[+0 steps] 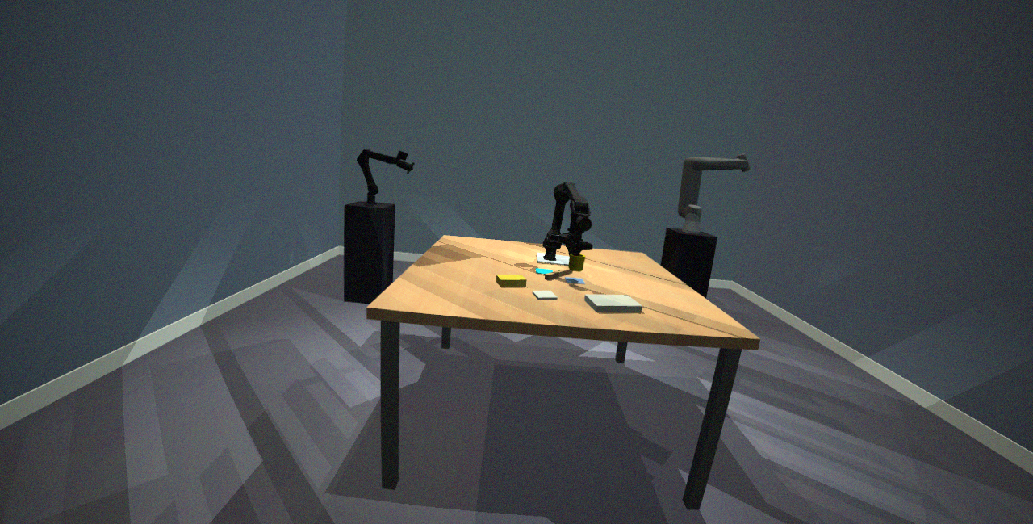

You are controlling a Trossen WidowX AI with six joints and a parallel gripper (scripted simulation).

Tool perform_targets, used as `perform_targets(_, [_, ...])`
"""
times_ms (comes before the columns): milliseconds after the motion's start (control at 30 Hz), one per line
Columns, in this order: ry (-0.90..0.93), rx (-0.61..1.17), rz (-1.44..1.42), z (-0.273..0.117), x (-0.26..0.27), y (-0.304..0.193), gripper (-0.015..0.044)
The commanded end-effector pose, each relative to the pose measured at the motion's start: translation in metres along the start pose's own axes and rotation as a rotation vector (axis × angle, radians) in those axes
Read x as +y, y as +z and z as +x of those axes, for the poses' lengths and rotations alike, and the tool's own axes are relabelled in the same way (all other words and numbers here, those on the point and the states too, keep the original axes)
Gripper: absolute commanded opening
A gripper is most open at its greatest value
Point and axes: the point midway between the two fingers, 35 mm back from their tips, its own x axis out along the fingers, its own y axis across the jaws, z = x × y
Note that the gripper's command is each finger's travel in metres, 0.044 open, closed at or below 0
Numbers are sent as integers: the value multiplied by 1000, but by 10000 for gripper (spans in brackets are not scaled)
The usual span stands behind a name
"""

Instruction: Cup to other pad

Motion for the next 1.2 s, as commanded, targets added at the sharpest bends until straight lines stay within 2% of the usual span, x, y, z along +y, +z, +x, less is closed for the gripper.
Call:
perform_targets(0, [0, 0, 0, 0, 0, 0, 0])
perform_targets(500, [-1, 0, -1, 0, -4, 1, 0])
perform_targets(1167, [-5, 2, -4, -3, -50, 19, 0])
